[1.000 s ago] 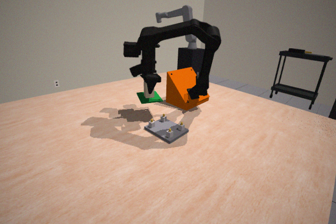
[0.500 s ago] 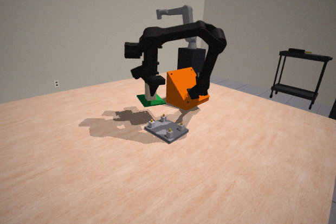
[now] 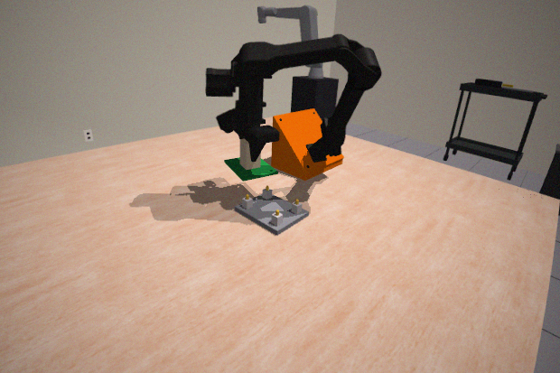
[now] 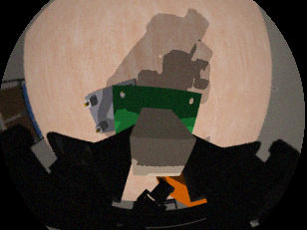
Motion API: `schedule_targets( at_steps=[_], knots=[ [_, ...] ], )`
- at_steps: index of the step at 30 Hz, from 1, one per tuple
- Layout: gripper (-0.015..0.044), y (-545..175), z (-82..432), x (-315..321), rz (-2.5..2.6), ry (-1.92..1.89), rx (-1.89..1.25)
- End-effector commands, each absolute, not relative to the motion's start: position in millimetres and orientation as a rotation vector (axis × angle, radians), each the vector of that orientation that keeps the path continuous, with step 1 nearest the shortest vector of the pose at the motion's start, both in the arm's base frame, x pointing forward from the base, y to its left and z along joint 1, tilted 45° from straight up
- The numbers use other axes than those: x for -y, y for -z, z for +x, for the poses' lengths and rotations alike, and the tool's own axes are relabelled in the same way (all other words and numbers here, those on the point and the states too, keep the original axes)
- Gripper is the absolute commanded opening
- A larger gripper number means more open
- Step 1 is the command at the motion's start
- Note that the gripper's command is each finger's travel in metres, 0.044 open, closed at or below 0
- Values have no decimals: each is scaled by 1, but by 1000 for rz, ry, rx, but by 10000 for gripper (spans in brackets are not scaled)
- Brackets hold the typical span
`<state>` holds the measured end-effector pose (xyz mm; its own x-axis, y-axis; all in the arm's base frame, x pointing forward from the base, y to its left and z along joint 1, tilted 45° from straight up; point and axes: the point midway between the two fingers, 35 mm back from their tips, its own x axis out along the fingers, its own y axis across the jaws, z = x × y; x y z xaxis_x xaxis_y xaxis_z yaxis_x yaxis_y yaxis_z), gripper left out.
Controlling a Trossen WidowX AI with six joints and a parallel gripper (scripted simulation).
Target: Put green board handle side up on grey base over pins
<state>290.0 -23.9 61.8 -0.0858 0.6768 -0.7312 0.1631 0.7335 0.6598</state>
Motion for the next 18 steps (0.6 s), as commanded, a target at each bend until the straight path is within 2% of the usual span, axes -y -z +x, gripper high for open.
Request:
schedule_targets(
  at_steps=[1,18],
  knots=[
    [0,-72,293,17,659,-516,-1607],
    [0,-100,297,-14,569,-623,-1558]
  ],
)
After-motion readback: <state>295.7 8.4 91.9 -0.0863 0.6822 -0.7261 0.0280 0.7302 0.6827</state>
